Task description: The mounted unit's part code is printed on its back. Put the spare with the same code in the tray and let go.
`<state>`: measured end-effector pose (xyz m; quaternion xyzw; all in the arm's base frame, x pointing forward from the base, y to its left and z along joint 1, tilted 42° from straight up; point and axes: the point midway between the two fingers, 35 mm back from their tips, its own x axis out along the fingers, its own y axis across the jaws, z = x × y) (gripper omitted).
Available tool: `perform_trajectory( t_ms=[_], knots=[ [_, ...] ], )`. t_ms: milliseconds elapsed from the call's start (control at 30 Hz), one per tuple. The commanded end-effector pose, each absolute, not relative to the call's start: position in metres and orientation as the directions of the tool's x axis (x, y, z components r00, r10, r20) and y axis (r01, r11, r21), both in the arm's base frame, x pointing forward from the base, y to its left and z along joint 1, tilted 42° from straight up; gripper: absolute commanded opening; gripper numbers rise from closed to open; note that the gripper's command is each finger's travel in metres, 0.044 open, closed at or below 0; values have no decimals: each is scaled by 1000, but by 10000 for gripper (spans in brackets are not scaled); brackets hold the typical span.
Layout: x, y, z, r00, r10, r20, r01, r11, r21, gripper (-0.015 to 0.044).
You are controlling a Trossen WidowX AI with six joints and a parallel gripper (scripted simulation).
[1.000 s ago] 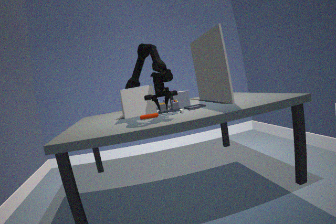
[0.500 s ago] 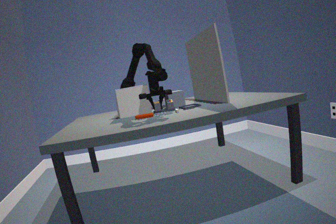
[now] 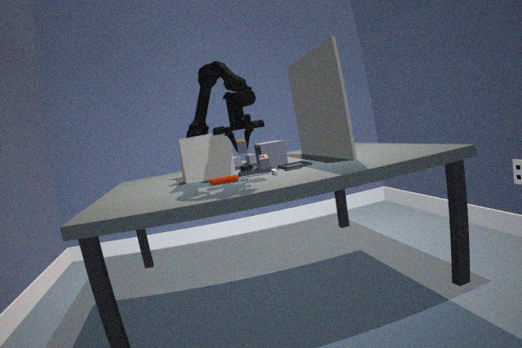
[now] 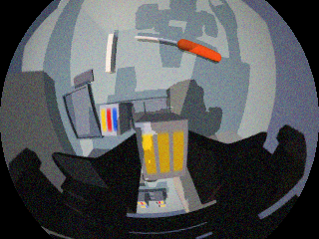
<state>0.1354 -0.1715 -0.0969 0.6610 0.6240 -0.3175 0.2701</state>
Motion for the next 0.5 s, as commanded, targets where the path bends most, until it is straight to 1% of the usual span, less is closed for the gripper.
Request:
perform_trajectory(
  t_ms=[0,467],
  knots=[
    [135,-178,-93,20,652,-758,996,-76,-39,0],
    [125,-227,-44,16,649,-760,997,-71,-40,0]
  ],
)
